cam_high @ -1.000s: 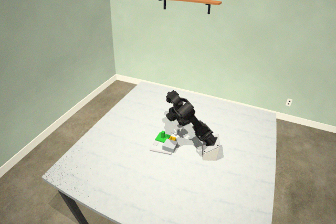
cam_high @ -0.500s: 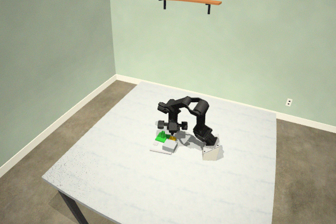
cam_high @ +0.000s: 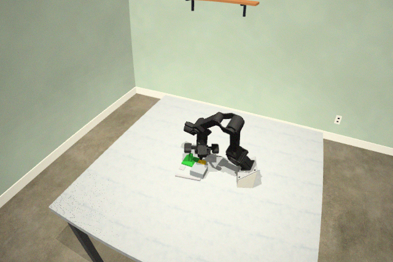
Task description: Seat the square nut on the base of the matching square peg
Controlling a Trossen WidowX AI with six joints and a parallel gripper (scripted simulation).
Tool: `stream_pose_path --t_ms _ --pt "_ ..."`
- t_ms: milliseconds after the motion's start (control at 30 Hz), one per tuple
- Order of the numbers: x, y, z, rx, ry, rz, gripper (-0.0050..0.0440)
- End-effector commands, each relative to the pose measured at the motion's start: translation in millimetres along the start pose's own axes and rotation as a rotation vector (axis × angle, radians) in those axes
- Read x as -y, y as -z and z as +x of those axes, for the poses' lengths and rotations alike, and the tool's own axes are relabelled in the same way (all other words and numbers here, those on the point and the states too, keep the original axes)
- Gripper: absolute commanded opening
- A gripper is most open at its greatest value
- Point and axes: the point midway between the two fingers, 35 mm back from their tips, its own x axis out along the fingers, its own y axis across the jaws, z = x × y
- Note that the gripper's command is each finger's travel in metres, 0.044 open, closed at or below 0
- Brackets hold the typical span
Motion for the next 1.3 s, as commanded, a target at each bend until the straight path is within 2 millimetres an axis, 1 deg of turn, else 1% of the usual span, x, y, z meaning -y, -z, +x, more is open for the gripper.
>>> stream_pose_path --t_ms 0,367,733,967,1267 --pt "-3.2 -1.0 6.2 0.006 -0.012 0.005 0.0" --pt "-3.7 -2.0 22.8 0.006 -0.011 0.005 0.0" --pt "-3.7 -2.0 23.3 0.006 -0.011 0.005 0.0" --pt "-3.8 -2.1 31.0 0.006 -0.011 0.005 0.0" --pt "-8.3 -1.4 27.3 0.006 -0.011 0.005 0.0"
